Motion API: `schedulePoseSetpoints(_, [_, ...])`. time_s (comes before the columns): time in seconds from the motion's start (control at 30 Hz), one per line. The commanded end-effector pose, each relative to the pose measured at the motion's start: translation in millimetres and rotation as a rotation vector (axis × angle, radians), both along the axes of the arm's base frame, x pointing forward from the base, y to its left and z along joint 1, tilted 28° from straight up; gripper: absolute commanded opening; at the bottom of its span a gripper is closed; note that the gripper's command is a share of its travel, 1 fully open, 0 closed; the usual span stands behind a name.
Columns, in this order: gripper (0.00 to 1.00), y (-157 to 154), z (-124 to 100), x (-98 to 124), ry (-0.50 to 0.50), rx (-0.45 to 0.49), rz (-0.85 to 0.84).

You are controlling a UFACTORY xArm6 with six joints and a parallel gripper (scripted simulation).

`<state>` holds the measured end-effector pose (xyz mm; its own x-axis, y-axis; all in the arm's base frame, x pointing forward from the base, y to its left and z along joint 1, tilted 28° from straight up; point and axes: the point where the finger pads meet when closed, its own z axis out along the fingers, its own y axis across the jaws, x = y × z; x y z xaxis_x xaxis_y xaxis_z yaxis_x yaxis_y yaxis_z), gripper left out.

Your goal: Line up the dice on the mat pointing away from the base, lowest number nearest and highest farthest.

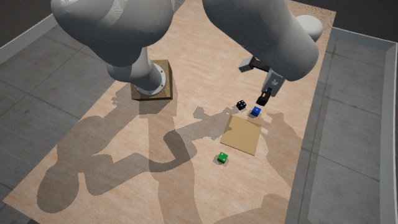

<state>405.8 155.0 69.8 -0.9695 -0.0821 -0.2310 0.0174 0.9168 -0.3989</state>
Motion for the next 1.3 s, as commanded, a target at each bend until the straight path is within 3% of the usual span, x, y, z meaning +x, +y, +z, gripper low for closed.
schedulePoseSetpoints(0.0, [1.00, 3, 1, 9, -0.035, 0.014, -0.064])
schedulePoseSetpoints(0.63, [1.00, 2, 1, 9, -0.048, 0.021, -0.092])
schedulePoseSetpoints(0.93, [1.00, -1, -8, 13, -0.179, 0.102, -0.385])
schedulePoseSetpoints(1.03, [1.00, -1, -8, 13, -0.185, 0.106, -0.397])
schedulePoseSetpoints(1.27, [1.00, -5, -16, 15, -0.302, 0.179, -0.659])
